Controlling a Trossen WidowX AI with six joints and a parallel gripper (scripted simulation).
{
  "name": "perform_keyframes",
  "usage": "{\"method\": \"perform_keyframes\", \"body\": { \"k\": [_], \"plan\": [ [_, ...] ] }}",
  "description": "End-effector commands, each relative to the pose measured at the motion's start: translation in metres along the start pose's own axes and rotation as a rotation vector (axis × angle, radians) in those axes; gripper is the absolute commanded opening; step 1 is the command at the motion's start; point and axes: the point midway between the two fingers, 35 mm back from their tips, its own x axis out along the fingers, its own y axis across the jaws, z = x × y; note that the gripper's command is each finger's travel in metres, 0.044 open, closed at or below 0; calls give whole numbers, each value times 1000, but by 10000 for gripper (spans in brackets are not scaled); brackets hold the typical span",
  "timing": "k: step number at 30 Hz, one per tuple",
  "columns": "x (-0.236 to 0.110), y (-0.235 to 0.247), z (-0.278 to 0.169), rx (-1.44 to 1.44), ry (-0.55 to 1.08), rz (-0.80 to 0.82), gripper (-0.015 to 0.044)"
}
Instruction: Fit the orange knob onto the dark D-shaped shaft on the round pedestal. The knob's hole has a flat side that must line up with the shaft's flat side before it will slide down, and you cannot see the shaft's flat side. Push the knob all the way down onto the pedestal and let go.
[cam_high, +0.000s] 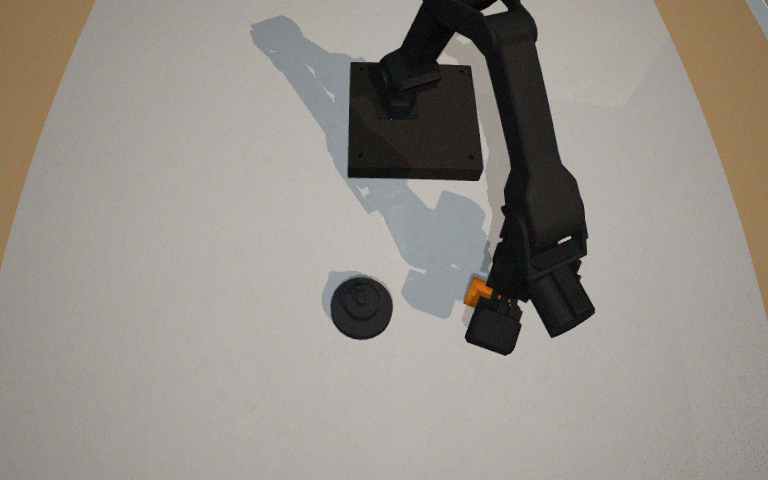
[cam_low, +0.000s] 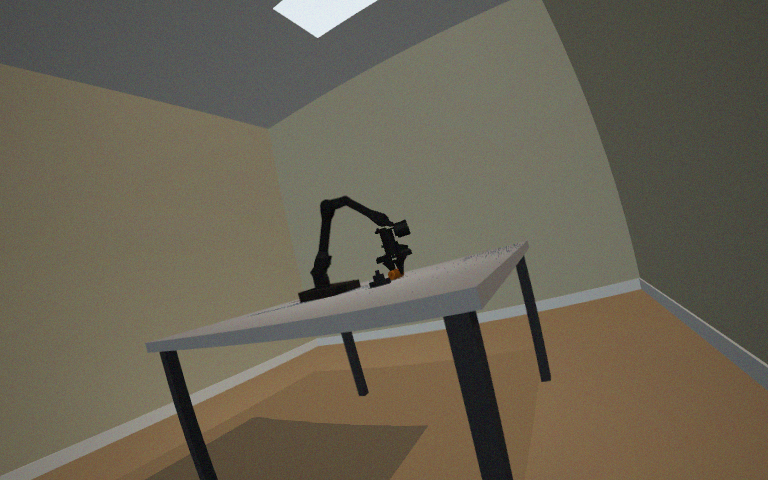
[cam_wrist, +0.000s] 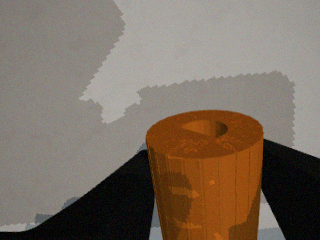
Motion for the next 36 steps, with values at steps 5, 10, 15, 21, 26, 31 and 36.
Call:
{"method": "perform_keyframes", "body": {
  "k": [5, 10, 15, 21, 26, 31, 36],
  "plan": [
    [-5, 0, -7, -3, -133, 2, 179],
    [-8, 0, -12, -3, -218, 2, 179],
    [-11, 0, -17, -3, -305, 2, 179],
    [-13, 0, -23, -3, -407, 3, 179],
    [-15, 0, -29, -3, -491, 3, 179],
    [-16, 0, -34, -3, -574, 3, 179],
    [-17, 0, -39, -3, -657, 4, 179]
  ]
}}
